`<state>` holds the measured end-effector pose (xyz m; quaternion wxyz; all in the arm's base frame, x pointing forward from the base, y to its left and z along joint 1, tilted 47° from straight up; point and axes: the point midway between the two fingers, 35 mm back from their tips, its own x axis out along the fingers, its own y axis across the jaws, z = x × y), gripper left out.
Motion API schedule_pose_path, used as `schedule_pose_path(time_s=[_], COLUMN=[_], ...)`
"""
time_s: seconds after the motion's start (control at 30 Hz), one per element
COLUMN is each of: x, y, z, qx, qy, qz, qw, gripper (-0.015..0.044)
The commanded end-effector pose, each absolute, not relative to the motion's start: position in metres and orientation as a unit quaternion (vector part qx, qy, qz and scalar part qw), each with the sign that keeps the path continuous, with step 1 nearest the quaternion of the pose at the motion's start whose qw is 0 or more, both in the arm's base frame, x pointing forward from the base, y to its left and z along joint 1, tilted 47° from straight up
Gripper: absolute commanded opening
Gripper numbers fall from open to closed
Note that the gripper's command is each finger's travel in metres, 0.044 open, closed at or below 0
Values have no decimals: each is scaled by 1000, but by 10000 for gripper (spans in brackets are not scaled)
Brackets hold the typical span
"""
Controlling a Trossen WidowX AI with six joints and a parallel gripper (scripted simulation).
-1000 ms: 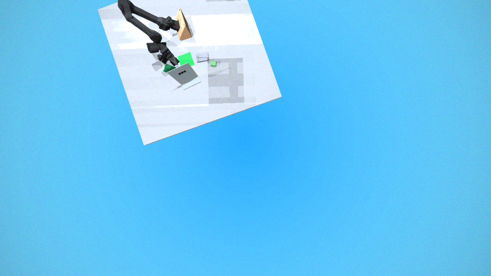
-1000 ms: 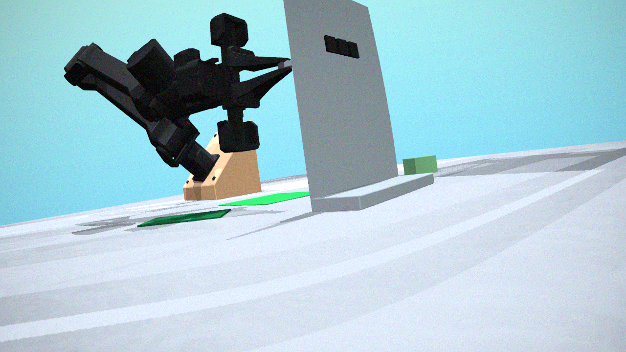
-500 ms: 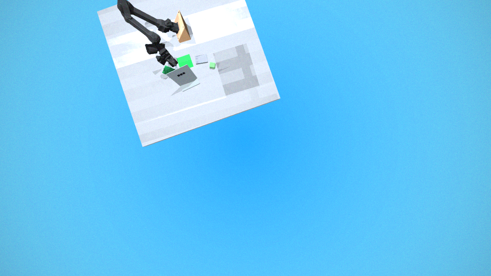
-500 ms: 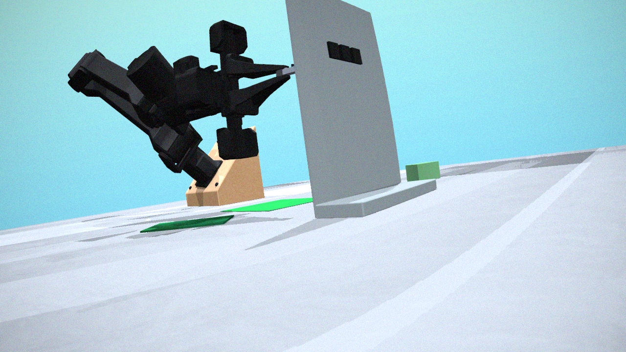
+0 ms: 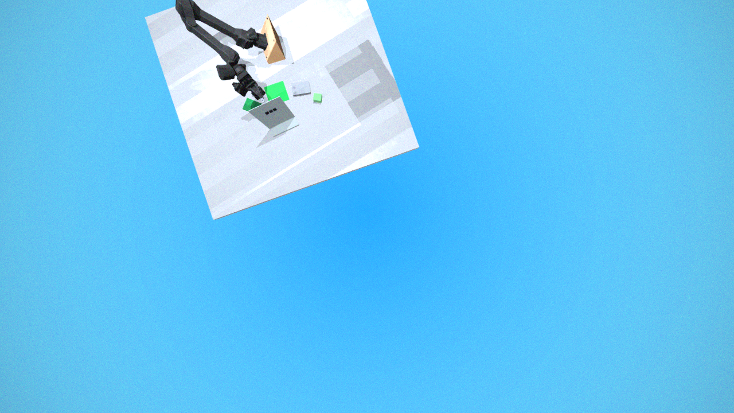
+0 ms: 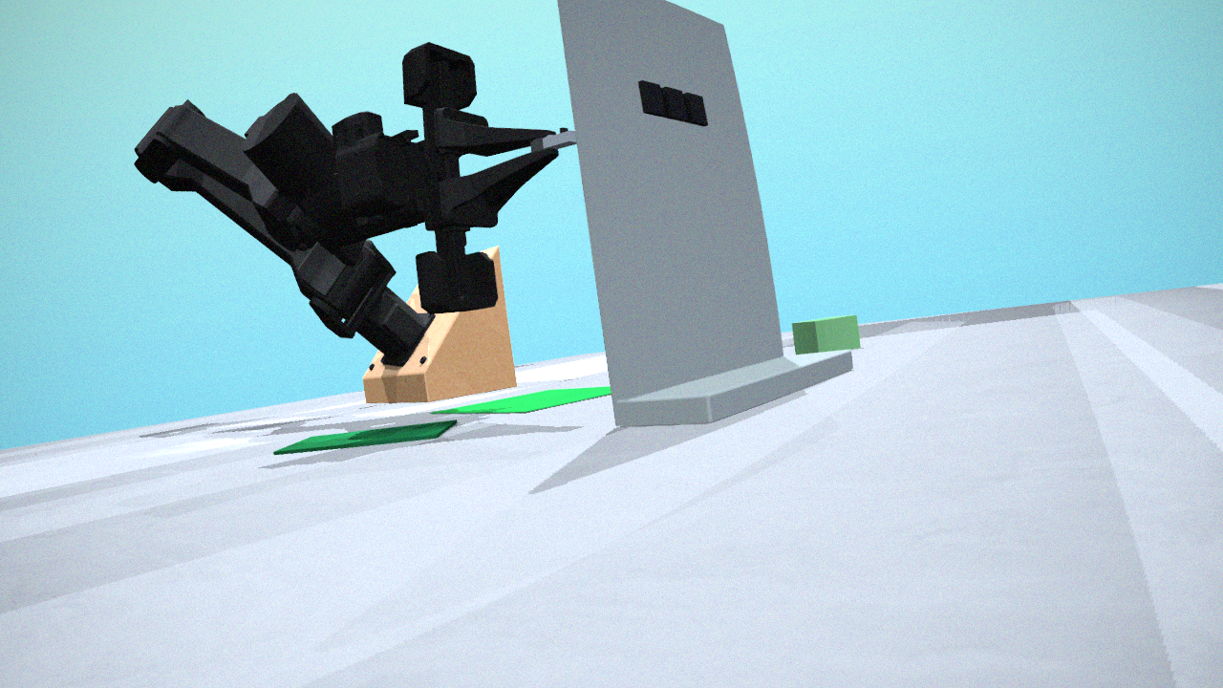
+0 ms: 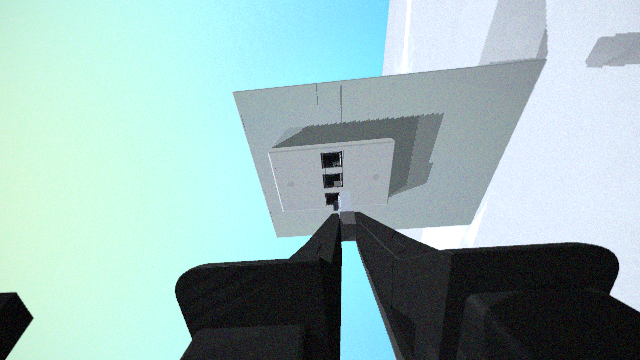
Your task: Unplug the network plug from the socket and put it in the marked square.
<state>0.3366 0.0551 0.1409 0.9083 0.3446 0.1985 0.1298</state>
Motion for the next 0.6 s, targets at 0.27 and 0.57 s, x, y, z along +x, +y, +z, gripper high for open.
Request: schedule_pose_path(time_s=[0.27,0.57], x=[329,314], y=[71,91], z=[152,166], qx=[344,344], qy=[200,201], qz=[130,131], qw=[908,908], gripper=[0,0])
